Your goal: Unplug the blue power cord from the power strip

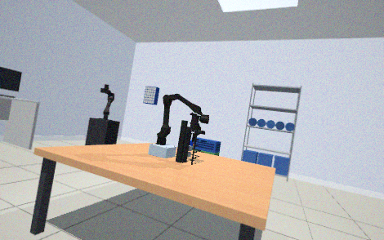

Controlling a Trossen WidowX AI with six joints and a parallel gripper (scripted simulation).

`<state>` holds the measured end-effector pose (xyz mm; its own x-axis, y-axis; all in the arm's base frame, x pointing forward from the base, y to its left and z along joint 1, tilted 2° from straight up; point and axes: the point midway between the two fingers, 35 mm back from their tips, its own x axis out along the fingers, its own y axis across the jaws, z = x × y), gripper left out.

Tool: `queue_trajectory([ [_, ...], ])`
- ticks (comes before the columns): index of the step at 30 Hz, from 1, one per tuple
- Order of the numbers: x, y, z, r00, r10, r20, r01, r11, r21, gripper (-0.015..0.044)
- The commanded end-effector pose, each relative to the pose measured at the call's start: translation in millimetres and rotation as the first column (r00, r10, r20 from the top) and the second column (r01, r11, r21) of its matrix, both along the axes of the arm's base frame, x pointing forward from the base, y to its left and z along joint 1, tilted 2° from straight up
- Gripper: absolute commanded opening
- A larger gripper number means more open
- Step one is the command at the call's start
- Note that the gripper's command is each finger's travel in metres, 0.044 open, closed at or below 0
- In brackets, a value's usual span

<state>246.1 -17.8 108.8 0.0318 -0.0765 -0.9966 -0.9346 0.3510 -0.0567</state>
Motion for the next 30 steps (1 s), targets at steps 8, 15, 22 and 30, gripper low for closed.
queue_trajectory([
  [8, 11, 27, 2, 1.0, 0.015, 0.017, -0.016, 0.999, 0.044, 0.0],
  [15, 14, 38, 2, 1.0, 0.016, 0.017, -0.016, 0.999, 0.045, 0.0],
  [22, 14, 42, 2, 1.0, 0.018, 0.016, -0.019, 0.999, 0.044, 0.0053],
  [30, 13, 40, 2, 1.0, 0.018, 0.016, -0.019, 0.999, 0.044, 0.0262],
])
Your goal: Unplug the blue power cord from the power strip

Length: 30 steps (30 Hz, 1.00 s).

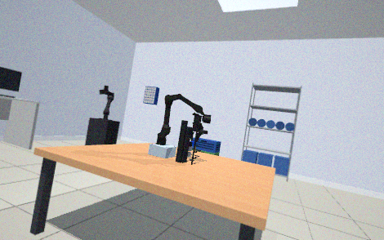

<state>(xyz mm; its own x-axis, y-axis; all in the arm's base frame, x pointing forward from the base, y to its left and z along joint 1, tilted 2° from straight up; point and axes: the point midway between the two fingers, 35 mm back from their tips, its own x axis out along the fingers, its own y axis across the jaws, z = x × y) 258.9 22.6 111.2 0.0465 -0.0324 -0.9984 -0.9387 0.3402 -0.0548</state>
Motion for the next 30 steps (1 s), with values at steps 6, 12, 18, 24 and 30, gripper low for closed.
queue_trajectory([
  [6, 8, 18, 4, 1.0, 0.005, 0.002, -0.005, 1.0, 0.002, 0.042],
  [12, 20, 57, 12, 1.0, 0.005, 0.003, -0.005, 1.0, 0.006, 0.044],
  [18, 20, 57, 12, 1.0, 0.005, 0.003, -0.005, 1.0, 0.006, 0.044],
  [24, 20, 57, 12, 1.0, 0.005, 0.003, -0.005, 1.0, 0.006, 0.044],
  [30, 20, 57, 12, 1.0, 0.005, 0.003, -0.005, 1.0, 0.006, 0.044],
])
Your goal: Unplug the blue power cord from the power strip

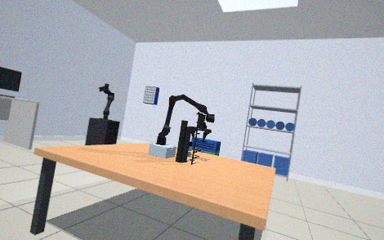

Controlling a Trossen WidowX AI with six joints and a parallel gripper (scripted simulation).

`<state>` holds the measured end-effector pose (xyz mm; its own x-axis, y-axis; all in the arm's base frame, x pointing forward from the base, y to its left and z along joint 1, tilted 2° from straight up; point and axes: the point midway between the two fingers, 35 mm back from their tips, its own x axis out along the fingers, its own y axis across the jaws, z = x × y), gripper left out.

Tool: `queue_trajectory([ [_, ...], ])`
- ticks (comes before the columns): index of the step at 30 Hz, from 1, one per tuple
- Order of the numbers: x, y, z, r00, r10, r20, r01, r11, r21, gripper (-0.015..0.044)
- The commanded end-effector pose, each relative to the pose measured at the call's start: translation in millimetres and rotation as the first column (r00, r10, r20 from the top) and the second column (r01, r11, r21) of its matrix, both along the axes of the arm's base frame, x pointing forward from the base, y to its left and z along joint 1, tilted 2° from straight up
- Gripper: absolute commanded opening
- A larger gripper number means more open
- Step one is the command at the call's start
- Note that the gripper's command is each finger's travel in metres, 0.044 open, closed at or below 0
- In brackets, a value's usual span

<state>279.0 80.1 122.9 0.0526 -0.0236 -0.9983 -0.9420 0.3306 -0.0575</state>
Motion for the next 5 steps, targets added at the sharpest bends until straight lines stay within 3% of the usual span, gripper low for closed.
queue_trajectory([
  [1, -0.4, -0.4, -0.3, 1.0, -0.006, -0.003, 0.006, 1.0, -0.003, 0.044],
  [5, -0.4, -0.4, -0.3, 1.0, -0.006, -0.003, 0.006, 1.0, -0.003, 0.044],
])
